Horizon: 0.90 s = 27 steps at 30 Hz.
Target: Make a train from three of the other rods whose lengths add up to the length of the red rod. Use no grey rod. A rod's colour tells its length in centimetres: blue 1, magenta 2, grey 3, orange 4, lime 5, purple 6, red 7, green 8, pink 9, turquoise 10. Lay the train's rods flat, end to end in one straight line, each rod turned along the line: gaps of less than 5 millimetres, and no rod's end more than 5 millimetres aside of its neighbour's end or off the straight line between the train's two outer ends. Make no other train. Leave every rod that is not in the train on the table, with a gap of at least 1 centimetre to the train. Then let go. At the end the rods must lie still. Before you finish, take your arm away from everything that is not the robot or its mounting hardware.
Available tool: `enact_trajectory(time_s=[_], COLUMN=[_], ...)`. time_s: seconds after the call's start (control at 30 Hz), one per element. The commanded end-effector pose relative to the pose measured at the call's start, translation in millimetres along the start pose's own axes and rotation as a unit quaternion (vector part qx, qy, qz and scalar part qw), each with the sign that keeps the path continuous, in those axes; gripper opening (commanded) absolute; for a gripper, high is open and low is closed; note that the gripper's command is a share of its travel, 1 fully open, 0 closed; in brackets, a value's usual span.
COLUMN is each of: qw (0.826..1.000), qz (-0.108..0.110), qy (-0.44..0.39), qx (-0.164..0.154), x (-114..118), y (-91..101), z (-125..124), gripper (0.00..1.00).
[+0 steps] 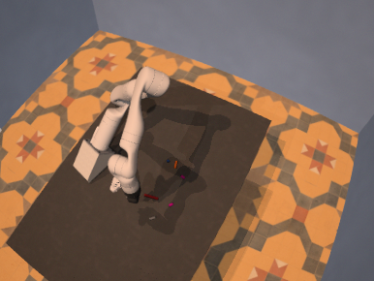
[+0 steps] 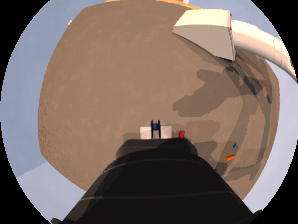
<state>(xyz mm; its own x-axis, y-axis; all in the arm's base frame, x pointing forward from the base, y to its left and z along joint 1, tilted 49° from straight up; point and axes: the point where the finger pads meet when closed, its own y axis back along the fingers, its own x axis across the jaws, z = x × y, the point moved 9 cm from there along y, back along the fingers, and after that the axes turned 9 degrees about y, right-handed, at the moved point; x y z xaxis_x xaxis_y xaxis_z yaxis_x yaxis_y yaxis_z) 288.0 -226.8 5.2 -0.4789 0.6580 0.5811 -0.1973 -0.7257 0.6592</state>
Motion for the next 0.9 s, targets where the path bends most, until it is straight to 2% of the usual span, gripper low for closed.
enact_trajectory(time_s=[0.0, 0.07, 0.33, 0.4, 0.47, 0.53, 0.87], qw=[1.000, 0.998, 0.983, 0.983, 0.978, 0.977, 0.977], qz=[-0.002, -0.003, -0.002, -0.002, -0.001, -0.001, -0.001], qy=[0.027, 0.065, 0.183, 0.183, 0.207, 0.214, 0.215], qx=[-0.002, -0.003, -0.001, -0.001, 0.000, 0.001, 0.001], x=[12.0, 29.9, 95.5, 95.5, 110.1, 114.9, 115.1], y=[3.3, 4.6, 3.1, 3.1, 1.9, 1.5, 1.4], z=[20.5, 45.4, 110.3, 110.3, 120.7, 123.9, 124.0], gripper=[0.24, 0.24, 0.24, 0.24, 0.24, 0.24, 0.24])
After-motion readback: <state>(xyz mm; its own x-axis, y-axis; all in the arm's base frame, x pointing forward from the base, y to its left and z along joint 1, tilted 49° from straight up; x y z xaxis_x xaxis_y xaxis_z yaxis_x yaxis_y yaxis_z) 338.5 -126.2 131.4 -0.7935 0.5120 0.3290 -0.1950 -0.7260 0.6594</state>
